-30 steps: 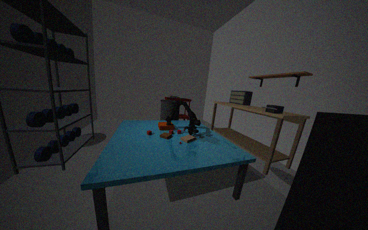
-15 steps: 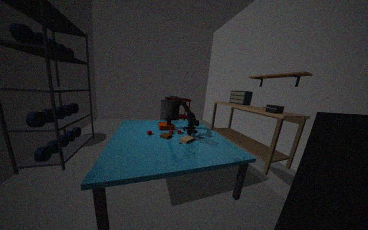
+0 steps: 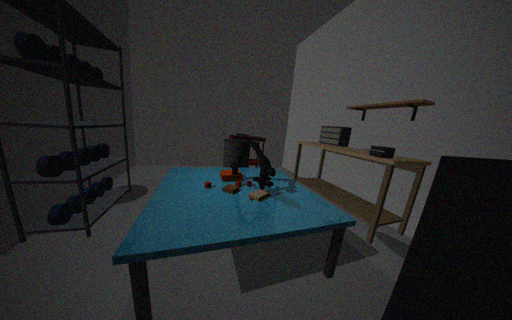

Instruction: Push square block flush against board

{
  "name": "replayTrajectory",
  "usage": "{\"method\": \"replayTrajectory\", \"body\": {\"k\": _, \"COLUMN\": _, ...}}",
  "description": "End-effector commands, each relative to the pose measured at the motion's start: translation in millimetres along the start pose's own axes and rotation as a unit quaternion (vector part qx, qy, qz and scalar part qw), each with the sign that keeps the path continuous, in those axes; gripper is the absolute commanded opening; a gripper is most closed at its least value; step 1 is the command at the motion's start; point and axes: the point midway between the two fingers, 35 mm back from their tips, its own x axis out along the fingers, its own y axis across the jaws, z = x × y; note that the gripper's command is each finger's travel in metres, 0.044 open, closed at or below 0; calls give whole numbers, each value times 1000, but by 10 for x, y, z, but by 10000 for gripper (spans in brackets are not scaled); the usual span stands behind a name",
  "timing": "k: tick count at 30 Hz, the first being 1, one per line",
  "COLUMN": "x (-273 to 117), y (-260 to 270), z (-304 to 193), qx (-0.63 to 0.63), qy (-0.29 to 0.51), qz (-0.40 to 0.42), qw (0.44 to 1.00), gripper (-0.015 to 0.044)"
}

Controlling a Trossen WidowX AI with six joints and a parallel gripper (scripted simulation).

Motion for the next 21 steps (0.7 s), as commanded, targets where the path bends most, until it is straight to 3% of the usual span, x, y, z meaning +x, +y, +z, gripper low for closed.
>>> {"method": "replayTrajectory", "body": {"k": 1, "x": 28, "y": 2, "z": -98, "qx": 3, "qy": 4, "qz": 4, "qw": 1000, "gripper": 0}}
{"method": "replayTrajectory", "body": {"k": 21, "x": 29, "y": -13, "z": 187, "qx": 3, "qy": 2, "qz": 4, "qw": 1000, "gripper": 0}}
